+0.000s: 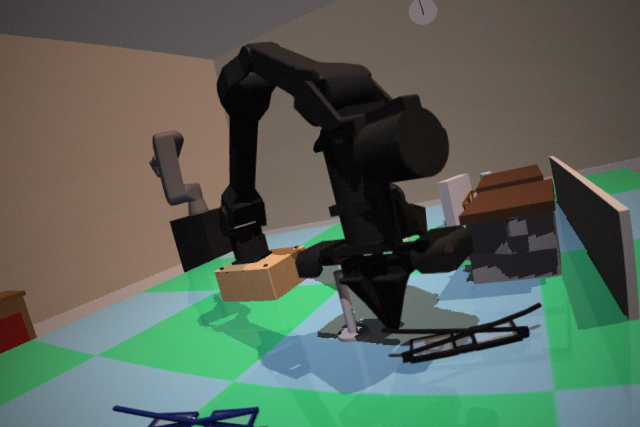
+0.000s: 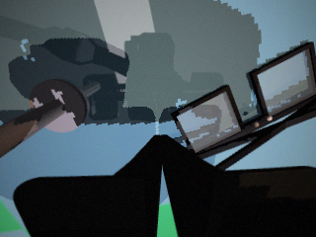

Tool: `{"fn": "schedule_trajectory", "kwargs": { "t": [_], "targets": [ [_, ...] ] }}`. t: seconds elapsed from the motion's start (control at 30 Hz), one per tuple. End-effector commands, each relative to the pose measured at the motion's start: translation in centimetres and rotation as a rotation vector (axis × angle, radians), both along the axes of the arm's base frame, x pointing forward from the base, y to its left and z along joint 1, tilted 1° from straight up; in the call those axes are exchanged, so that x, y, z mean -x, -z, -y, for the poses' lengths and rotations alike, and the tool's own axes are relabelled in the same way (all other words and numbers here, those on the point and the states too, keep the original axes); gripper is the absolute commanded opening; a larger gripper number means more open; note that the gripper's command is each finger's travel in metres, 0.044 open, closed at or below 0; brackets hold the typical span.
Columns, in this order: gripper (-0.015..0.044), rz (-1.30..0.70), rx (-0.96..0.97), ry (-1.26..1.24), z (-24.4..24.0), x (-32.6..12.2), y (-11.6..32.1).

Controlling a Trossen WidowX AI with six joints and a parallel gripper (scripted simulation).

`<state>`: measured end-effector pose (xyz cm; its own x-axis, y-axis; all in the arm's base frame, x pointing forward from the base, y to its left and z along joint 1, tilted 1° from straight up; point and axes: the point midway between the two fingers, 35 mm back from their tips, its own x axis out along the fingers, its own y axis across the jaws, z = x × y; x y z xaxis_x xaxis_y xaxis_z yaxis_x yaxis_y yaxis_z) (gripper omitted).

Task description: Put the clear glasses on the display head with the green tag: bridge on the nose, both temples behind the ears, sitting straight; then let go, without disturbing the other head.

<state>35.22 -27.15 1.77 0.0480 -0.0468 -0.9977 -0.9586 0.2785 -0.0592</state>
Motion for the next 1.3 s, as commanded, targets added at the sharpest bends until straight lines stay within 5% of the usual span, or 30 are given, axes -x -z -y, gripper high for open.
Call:
{"fn": "schedule_trajectory", "kwargs": {
  "t": [0.0,1.27],
  "targets": [
    [0.0000,-0.002,-0.007,0.003,0.0,-0.2,0.2],
    [0.0000,-0.001,-0.006,0.003,0.4,-1.5,0.0]
  ]
}}
